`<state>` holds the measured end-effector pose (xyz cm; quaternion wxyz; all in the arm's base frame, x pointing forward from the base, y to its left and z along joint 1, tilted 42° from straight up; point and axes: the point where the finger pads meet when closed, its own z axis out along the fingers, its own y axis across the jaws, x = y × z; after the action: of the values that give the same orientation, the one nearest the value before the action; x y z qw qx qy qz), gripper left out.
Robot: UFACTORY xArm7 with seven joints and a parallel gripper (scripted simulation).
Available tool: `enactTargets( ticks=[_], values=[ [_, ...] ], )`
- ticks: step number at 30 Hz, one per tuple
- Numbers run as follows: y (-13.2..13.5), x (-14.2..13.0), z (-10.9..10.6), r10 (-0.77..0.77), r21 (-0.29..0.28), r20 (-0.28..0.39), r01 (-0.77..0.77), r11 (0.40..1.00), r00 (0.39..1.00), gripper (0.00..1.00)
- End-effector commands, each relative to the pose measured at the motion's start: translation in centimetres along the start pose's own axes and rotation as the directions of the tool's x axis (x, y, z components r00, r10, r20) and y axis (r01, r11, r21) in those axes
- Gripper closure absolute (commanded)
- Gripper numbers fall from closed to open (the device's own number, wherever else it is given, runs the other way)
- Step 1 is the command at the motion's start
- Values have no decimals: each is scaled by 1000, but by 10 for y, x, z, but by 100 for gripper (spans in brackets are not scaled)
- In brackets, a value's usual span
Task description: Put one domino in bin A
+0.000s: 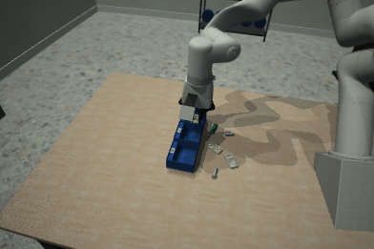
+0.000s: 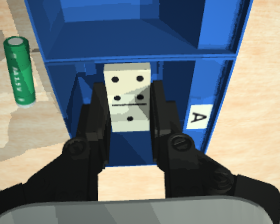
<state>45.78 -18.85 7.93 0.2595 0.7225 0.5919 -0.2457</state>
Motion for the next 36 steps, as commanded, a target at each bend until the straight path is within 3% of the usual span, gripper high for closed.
enactTargets(
  ticks=[1, 15, 16, 36],
  values=[
    [1, 1, 4, -1, -4, -1, 1, 1000, 1000, 100],
    [1, 2, 4, -1, -4, -1, 1, 1000, 1000, 100],
    [1, 2, 4, -1, -4, -1, 1, 1000, 1000, 69],
    [1, 2, 0, -1, -4, -1, 1, 1000, 1000, 69]
  ],
)
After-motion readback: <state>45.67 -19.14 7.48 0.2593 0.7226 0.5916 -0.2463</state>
